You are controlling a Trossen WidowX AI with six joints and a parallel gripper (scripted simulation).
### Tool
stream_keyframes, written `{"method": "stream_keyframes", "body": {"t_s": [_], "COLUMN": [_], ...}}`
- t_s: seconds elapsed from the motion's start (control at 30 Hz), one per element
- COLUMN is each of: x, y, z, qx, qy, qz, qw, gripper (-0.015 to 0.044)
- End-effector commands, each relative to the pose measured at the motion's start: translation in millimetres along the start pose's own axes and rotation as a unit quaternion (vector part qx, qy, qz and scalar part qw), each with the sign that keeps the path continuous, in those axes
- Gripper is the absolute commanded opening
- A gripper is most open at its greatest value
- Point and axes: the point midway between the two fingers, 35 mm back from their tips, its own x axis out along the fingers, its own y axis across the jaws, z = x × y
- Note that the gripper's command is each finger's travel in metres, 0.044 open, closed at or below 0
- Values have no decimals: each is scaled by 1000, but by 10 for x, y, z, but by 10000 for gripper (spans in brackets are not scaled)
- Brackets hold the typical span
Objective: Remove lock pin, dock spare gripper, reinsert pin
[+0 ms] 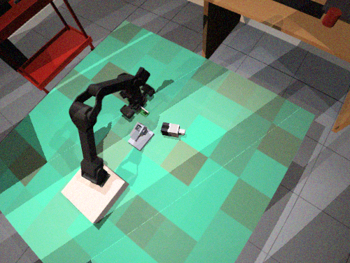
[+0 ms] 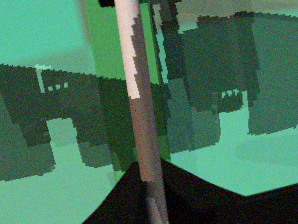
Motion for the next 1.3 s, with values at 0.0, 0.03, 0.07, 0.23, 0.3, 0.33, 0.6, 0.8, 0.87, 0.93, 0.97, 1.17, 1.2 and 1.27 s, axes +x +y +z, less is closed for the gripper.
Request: {"method": "stream_keyframes", "body": {"t_s": [0.0, 0.03, 0.07, 0.23, 0.3, 0.33, 0.6, 0.8, 0.87, 0.93, 0.97, 1.17, 1.2, 1.27], "x": [48, 0, 0, 0, 0, 0, 0, -159, -202, -248, -271, -401, -423, -465], "y": [15, 0, 0, 0, 0, 0, 0, 18, 25, 27, 28, 37, 39, 43], "z": [-12, 0, 0, 0, 0, 0, 0, 13, 16, 20, 22, 34, 36, 39], "qx": [-2, 0, 0, 0, 0, 0, 0, 1, 1, 1, 1, 2, 2, 2], "qy": [1, 0, 0, 0, 0, 0, 0, 1, 1, 1, 1, 2, 2, 2], "qz": [4, 0, 0, 0, 0, 0, 0, 4, 5, 5, 5, 7, 7, 8], "qw": [1000, 1000, 1000, 1000, 1000, 1000, 1000, 1000, 1000, 1000, 1000, 1000, 1000, 1000], "gripper": [0, 0, 0, 26, 79, 105, 315, 440, 440, 440, 440, 440, 440, 440]}}
